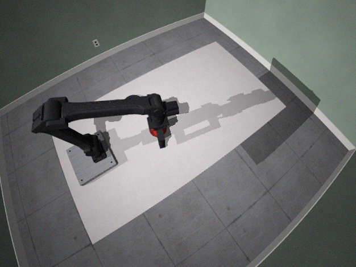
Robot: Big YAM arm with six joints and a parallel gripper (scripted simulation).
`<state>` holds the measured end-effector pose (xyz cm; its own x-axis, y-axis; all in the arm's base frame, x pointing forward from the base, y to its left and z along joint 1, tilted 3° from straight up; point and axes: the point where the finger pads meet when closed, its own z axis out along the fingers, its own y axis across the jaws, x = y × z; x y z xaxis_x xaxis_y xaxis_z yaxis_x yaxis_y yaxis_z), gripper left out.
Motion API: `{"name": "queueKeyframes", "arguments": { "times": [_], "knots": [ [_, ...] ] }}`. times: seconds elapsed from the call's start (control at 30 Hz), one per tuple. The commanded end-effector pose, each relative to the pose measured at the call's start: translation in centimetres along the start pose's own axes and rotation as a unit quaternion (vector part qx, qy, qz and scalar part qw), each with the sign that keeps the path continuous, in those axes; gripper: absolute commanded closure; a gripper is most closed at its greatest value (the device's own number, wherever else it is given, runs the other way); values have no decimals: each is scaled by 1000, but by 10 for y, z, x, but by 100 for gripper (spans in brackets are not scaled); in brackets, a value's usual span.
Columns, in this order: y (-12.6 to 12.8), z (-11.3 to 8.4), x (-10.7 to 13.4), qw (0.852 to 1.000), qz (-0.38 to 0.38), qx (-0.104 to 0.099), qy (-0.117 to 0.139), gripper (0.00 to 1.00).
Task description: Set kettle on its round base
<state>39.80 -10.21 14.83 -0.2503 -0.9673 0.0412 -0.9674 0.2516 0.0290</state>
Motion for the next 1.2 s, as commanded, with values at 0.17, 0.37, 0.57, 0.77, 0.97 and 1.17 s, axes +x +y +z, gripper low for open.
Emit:
{"name": "queueKeyframes", "arguments": {
  "times": [0.17,0.37,0.57,0.77,0.97,1.17],
  "knots": [
    [-27,-54,-6,998,-3,66,-5,100],
    [-27,-54,-6,998,-3,66,-5,100],
    [-27,-54,-6,998,-3,66,-5,100],
    [-27,-54,-6,998,-3,66,-5,100],
    [-26,-55,-6,998,-2,62,-5,100],
    [-31,-59,-7,998,-2,60,-5,100]
  ]
}}
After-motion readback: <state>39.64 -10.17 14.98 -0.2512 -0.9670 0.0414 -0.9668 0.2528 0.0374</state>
